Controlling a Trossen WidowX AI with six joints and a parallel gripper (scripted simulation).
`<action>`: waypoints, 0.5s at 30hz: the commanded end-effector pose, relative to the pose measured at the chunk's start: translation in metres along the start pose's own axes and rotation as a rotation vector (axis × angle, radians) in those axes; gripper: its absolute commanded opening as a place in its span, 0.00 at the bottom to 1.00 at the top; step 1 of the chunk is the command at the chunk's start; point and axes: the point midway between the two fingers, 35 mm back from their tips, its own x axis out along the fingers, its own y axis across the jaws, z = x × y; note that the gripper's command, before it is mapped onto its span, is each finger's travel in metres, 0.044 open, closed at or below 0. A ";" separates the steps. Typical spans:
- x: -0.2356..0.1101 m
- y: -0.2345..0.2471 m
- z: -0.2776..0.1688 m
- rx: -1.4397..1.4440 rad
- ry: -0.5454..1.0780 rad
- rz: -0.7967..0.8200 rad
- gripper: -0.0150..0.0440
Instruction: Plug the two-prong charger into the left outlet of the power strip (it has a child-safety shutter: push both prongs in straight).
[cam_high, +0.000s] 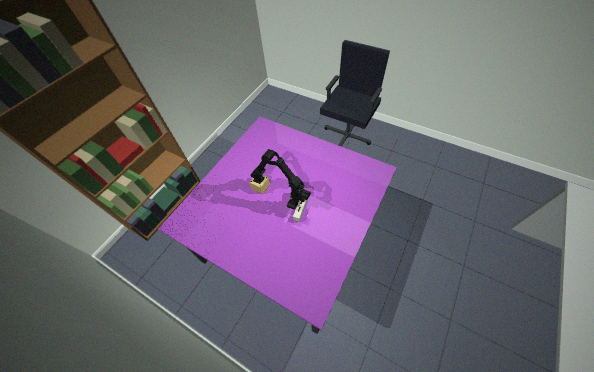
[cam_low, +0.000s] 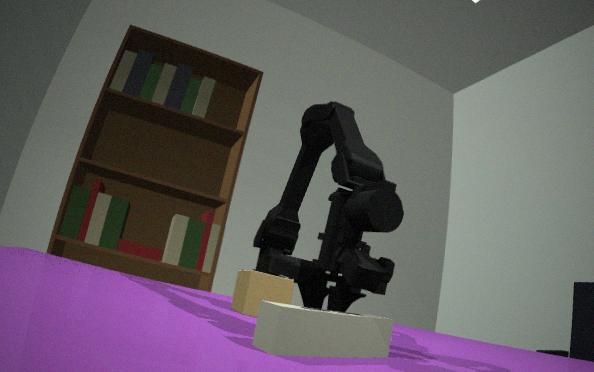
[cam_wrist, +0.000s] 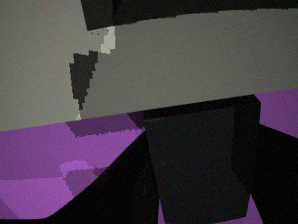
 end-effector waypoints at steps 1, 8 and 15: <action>-0.002 0.001 0.010 -0.001 -0.028 -0.002 0.25; -0.002 0.001 0.013 -0.001 -0.028 -0.002 0.25; -0.003 0.001 0.016 -0.001 -0.028 -0.002 0.25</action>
